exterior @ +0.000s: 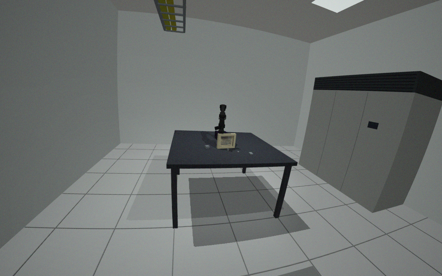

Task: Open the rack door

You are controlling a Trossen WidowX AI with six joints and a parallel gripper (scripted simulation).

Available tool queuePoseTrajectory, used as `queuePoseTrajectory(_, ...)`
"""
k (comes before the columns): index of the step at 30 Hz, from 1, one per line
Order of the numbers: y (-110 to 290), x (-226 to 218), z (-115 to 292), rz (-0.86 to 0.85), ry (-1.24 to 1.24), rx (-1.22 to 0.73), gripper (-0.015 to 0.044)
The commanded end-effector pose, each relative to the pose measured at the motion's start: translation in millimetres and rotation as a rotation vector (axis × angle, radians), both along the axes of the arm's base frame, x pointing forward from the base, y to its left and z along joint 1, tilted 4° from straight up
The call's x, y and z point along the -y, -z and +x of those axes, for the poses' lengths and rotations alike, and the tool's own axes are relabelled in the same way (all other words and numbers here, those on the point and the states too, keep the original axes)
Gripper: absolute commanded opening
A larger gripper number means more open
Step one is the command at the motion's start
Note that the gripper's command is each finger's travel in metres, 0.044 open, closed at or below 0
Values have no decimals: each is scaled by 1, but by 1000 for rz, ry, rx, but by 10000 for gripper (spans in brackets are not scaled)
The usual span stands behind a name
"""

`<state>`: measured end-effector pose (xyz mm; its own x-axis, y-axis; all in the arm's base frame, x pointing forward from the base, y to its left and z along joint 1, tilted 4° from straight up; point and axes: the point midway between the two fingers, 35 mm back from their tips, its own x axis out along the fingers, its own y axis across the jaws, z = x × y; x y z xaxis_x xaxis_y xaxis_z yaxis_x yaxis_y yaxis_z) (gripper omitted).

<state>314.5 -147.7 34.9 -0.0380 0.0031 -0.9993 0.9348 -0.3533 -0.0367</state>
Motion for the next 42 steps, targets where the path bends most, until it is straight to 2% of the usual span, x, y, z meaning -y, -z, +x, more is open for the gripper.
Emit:
queuePoseTrajectory(1, 2, -1, 1, 8, 19, 1, 155)
queuePoseTrajectory(6, 2, -1, 1, 8, 19, 1, 286)
queuePoseTrajectory(7, 2, -1, 1, 8, 19, 1, 295)
queuePoseTrajectory(10, 2, -1, 1, 11, -54, 1, 295)
queuePoseTrajectory(42, 2, -1, 1, 67, -1638, 13, 295)
